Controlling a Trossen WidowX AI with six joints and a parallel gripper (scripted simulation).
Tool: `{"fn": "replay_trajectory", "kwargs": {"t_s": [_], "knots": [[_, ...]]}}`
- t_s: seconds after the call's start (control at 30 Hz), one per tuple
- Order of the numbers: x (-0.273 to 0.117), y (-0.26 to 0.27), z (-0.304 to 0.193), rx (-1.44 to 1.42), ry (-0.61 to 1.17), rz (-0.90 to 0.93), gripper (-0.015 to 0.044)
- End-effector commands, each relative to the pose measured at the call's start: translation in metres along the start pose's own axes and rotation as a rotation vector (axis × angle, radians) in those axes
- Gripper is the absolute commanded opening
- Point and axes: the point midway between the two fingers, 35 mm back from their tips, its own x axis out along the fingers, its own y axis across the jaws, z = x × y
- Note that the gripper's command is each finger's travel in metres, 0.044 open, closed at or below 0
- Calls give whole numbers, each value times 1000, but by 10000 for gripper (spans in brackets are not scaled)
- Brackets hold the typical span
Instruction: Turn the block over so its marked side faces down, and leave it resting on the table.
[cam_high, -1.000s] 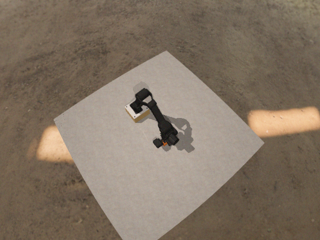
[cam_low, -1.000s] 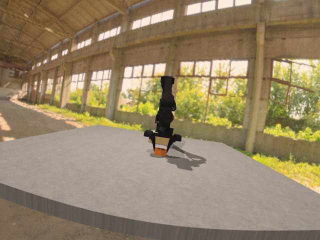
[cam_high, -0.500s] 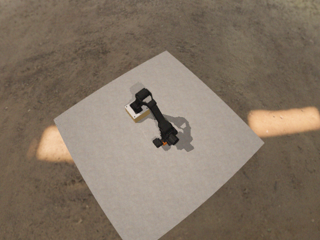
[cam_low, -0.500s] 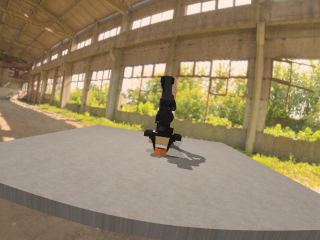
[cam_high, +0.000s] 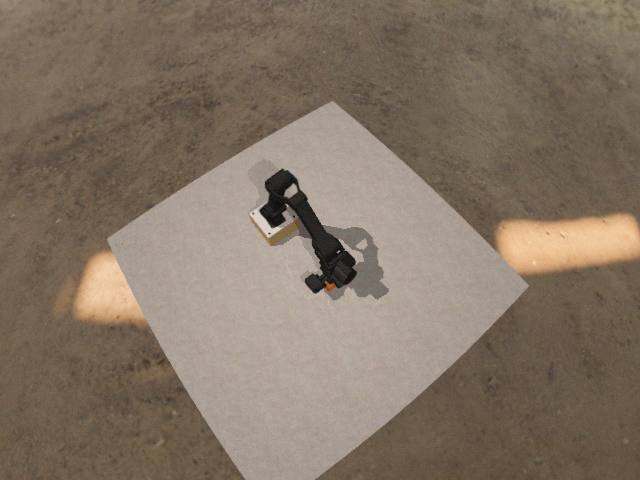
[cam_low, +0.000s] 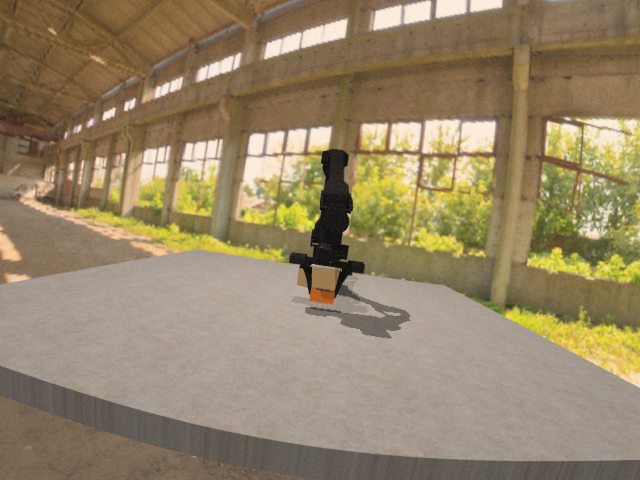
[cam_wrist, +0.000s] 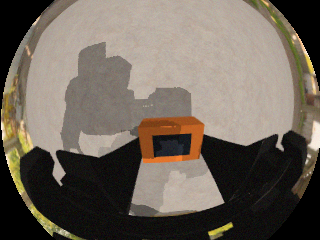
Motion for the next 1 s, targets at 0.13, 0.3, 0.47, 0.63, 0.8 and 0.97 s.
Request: {"fn": "replay_trajectory", "kwargs": {"t_s": [0.13, 0.3, 0.47, 0.63, 0.8, 0.97], "knots": [[2, 0, 2, -5, -131, -3, 0], [3, 0, 1, -6, -213, -3, 0], [3, 0, 0, -5, -294, -3, 0], [2, 0, -3, -4, -375, -3, 0], [0, -1, -6, -2, -453, -2, 0], [0, -1, -6, -2, -465, -2, 0]]}}
